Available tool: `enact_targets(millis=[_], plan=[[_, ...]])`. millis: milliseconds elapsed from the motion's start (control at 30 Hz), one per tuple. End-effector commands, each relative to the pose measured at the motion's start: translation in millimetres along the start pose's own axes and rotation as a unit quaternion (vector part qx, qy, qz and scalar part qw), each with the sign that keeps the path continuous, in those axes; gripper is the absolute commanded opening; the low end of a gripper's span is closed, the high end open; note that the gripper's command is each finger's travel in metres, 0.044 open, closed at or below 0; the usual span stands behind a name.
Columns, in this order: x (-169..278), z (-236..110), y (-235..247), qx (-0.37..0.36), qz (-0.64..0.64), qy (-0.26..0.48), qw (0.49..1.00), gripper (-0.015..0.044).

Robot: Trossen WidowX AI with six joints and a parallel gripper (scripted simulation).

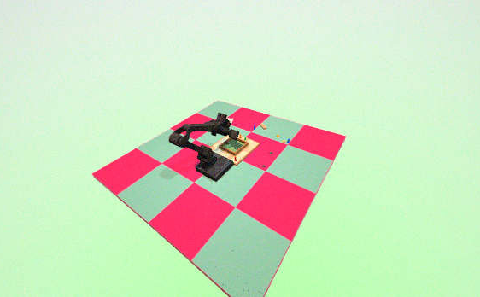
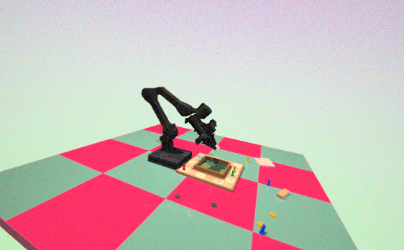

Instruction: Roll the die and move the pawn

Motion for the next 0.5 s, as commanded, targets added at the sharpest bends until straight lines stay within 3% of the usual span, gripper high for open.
enact_targets(millis=[0, 300, 467], plan=[[-0.1, 0.0, 0.0, 0.0, 0.0, 0.0, 1.0, 0.021], [-30.5, -26.1, 3.5, 0.003, 0.002, 0.003, 1.0, 0.044], [-35.3, -17.8, 3.9, 0.01, 0.002, 0.067, 0.998, 0.044]])
Point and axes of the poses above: the point midway between the two fingers, 35 mm back from their tips, its own z axis out along the fingers, its own y axis across the jaws, x = y × z, the point moved 5 cm from there along -z, back along the fingers, and after that the axes turned 6 degrees about z, right-handed, at the moved point
